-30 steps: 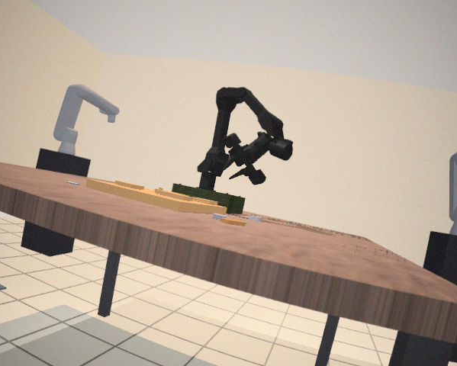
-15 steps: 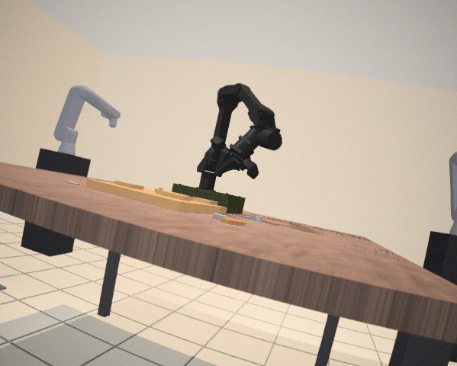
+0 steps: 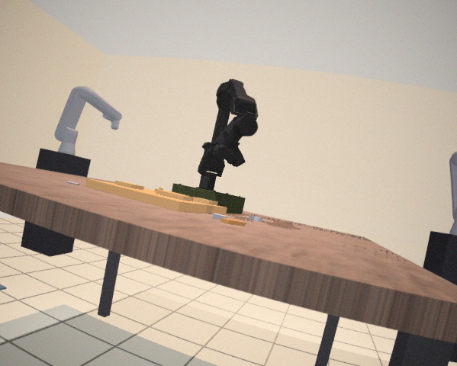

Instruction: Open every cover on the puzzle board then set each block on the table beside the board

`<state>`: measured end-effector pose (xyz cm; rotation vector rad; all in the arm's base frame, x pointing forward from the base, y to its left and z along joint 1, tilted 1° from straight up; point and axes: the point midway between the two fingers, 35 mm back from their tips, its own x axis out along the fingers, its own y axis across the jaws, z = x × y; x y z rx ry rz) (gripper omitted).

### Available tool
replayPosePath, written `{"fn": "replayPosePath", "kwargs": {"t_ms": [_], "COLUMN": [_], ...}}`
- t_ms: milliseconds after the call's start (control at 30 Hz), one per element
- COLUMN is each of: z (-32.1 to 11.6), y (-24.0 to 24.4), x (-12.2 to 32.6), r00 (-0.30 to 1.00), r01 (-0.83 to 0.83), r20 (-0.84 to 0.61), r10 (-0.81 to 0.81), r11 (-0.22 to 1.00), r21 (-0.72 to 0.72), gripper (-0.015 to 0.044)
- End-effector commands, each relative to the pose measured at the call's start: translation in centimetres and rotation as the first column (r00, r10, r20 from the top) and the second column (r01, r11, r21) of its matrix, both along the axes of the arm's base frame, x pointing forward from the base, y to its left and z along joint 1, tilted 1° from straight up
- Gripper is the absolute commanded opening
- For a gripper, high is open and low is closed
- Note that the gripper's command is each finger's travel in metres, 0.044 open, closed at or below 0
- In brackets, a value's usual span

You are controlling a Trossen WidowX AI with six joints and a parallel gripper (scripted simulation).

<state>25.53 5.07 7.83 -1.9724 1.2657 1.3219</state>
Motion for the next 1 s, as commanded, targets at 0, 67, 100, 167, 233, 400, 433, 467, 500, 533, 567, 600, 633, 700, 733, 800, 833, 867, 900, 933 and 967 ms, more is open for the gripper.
{"fn": "replayPosePath", "kwargs": {"t_ms": [0,67,100,167,233,400,433,467,500,533,567,600,633,700,733,800,833,867,900,933,967], "z": [-0.4,-0.5,-0.6,-0.7,-0.8,-1.1,-1.2,-1.2,-1.3,-1.3,-1.3,-1.3,-1.3,-1.3,-1.4,-1.4,-1.4,-1.4,-1.4,-1.4,-1.4], "y": [-1.1,-1.8,-2.2,-3.0,-3.8,-6.2,-6.7,-7.1,-7.4,-7.7,-8.1,-8.5,-8.9,-9.9,-10.5,-11.5,-12.0,-12.6,-13.1,-13.7,-14.3], "x": [0.9,1.5,1.7,2.2,2.7,3.6,3.7,3.8,3.9,4.1,4.2,4.4,4.5,4.9,5.1,5.4,5.5,5.6,5.7,5.9,6.0], "r00": [0.978,0.944,0.921,0.864,0.793,0.604,0.563,0.528,0.498,0.464,0.421,0.371,0.308,0.18,0.114,-0.018,-0.084,-0.149,-0.214,-0.278,-0.34], "r01": [0.203,0.318,0.374,0.48,0.578,0.747,0.772,0.792,0.807,0.823,0.84,0.858,0.876,0.899,0.905,0.903,0.896,0.884,0.869,0.849,0.825], "r20": [0.038,0.06,0.069,0.083,0.092,0.088,0.085,0.082,0.08,0.077,0.073,0.068,0.062,0.046,0.037,0.016,0.005,-0.007,-0.019,-0.032,-0.046], "r10": [-0.206,-0.325,-0.384,-0.496,-0.602,-0.792,-0.822,-0.845,-0.863,-0.883,-0.904,-0.926,-0.949,-0.983,-0.993,-1.0,-0.996,-0.989,-0.977,-0.96,-0.939], "r11": [0.977,0.943,0.92,0.863,0.792,0.601,0.561,0.525,0.496,0.461,0.419,0.37,0.309,0.183,0.119,-0.009,-0.073,-0.137,-0.199,-0.261,-0.321], "r21": [0.063,0.101,0.12,0.158,0.197,0.283,0.298,0.311,0.321,0.331,0.343,0.356,0.37,0.397,0.409,0.43,0.439,0.447,0.454,0.459,0.464], "gripper": [0.0,0.0,0.0,0.0,0.0,0.0,0.0,0.0,0.0,0.0,0.0,0.0,0.0,0.0,0.0,0.0,0.0,0.0,0.0,0.0,0.0]}}
